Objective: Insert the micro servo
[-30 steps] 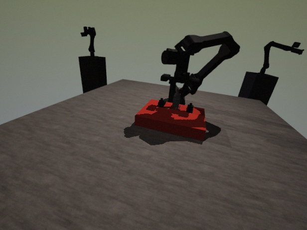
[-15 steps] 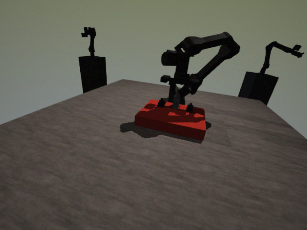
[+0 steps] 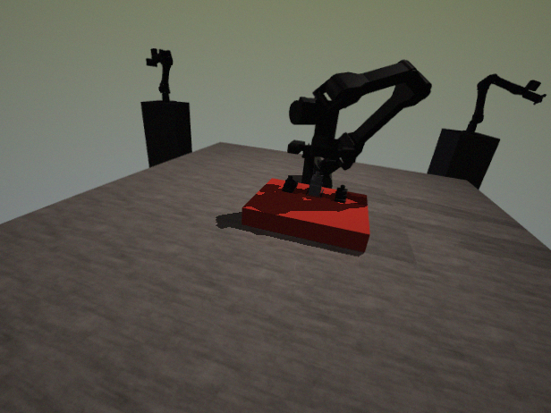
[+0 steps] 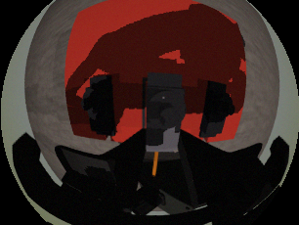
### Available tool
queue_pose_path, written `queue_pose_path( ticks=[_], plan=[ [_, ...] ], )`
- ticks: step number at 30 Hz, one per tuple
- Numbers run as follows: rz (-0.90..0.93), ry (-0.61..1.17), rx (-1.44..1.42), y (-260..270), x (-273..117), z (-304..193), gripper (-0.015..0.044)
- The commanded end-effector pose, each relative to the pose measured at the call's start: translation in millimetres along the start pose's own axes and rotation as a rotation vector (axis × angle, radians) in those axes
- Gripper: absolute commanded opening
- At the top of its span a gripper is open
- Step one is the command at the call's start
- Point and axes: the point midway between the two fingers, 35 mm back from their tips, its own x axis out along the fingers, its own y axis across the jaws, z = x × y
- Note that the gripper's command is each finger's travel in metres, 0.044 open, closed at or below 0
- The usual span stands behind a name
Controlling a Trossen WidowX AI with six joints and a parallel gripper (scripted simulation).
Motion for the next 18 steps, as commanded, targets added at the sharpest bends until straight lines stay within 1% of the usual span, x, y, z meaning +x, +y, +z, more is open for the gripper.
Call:
queue_pose_path(
  ticks=[1,18],
  plan=[
    [0.001,-0.007,0.003,0,3,1,0.0000],
    [0.001,-0.007,0.003,0,22,1,0.0000]
  ],
)
